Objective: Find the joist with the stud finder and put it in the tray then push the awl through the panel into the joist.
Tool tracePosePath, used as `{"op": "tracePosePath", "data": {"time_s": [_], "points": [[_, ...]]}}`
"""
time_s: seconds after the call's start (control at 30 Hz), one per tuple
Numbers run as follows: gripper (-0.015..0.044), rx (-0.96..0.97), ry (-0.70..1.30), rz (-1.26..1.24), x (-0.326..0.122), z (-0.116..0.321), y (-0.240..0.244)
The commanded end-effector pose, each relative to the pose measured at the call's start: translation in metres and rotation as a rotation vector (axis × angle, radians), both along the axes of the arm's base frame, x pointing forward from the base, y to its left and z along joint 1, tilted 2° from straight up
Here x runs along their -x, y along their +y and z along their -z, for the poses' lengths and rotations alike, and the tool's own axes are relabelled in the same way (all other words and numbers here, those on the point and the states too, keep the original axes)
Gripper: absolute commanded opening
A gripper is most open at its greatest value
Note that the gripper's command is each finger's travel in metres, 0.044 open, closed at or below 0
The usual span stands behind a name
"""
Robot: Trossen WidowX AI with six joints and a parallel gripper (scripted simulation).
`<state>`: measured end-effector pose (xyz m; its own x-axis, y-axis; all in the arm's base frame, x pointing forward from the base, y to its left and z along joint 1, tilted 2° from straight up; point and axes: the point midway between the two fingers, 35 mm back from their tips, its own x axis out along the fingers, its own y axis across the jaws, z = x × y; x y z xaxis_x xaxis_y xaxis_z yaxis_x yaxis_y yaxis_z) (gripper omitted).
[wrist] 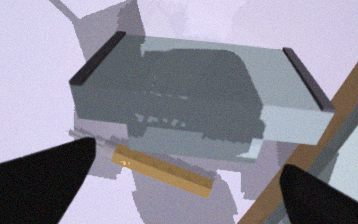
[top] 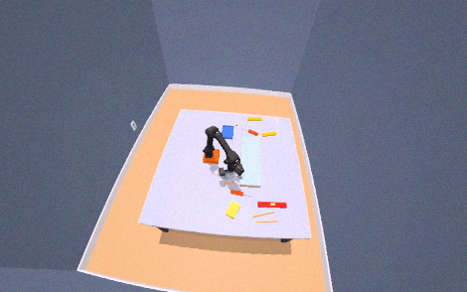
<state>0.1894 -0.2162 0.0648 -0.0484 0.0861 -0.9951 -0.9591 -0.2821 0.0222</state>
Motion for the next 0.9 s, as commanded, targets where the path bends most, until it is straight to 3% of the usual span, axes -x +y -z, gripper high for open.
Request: {"op": "tracePosePath", "data": {"time_s": [0.0,0.87], "points": [[0.0440,-0.023,-0.018,-0.033,-0.002,0.000,-0.002],[0.0440,-0.023,-0.018,-0.033,-0.002,0.033,-0.002]]}}
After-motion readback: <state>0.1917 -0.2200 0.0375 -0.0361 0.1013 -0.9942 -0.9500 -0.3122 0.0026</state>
